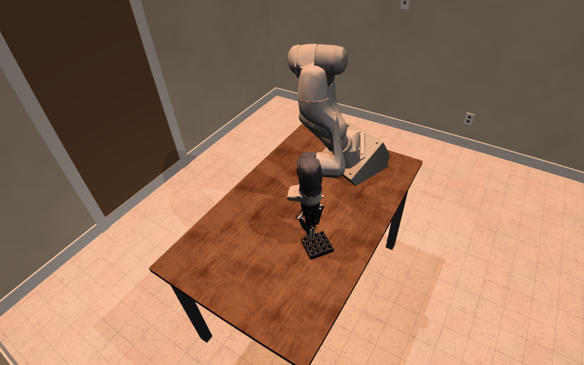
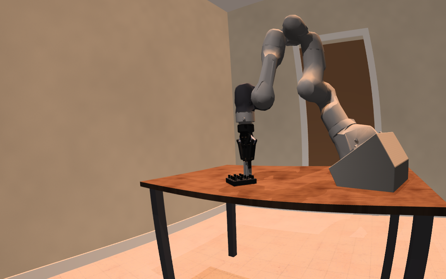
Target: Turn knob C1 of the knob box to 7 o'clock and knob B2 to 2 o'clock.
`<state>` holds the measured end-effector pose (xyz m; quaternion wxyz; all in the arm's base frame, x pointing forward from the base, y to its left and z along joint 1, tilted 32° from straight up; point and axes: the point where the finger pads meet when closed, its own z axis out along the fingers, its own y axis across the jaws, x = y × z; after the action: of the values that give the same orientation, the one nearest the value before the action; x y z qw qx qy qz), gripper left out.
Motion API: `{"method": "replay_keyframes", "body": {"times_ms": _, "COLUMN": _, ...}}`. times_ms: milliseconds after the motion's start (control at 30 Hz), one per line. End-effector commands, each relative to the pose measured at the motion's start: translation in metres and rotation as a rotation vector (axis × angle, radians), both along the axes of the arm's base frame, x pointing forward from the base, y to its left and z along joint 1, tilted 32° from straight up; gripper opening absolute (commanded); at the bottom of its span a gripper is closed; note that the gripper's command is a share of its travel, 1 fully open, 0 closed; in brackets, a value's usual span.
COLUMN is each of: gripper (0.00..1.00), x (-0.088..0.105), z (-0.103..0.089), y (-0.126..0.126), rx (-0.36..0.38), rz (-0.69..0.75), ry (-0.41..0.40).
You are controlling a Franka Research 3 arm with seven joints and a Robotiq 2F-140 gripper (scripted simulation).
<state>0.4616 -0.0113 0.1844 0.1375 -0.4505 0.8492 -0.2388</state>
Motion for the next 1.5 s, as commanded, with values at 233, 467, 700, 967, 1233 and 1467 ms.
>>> {"method": "replay_keyframes", "body": {"times_ms": 233, "gripper": 0.05, "x": 0.0007, "z": 0.0000, "y": 0.0009, "rx": -0.116, "rz": 0.232, "ry": 0.076}}
{"method": "replay_keyframes", "body": {"times_ms": 467, "gripper": 0.05, "x": 0.0007, "z": 0.0000, "y": 0.0009, "rx": -0.178, "rz": 0.350, "ry": 0.114}}
{"method": "replay_keyframes", "body": {"times_ms": 700, "gripper": 0.05, "x": 0.0007, "z": 0.0000, "y": 0.0009, "rx": -0.237, "rz": 0.461, "ry": 0.151}}
{"method": "replay_keyframes", "body": {"times_ms": 967, "gripper": 0.05, "x": 0.0007, "z": 0.0000, "y": 0.0009, "rx": -0.298, "rz": 0.577, "ry": 0.189}}
{"method": "replay_keyframes", "body": {"times_ms": 1233, "gripper": 0.05, "x": 0.0007, "z": 0.0000, "y": 0.0009, "rx": -0.364, "rz": 0.701, "ry": 0.230}}
{"method": "replay_keyframes", "body": {"times_ms": 1467, "gripper": 0.05, "x": 0.0007, "z": 0.0000, "y": 0.0009, "rx": -0.410, "rz": 0.788, "ry": 0.258}}
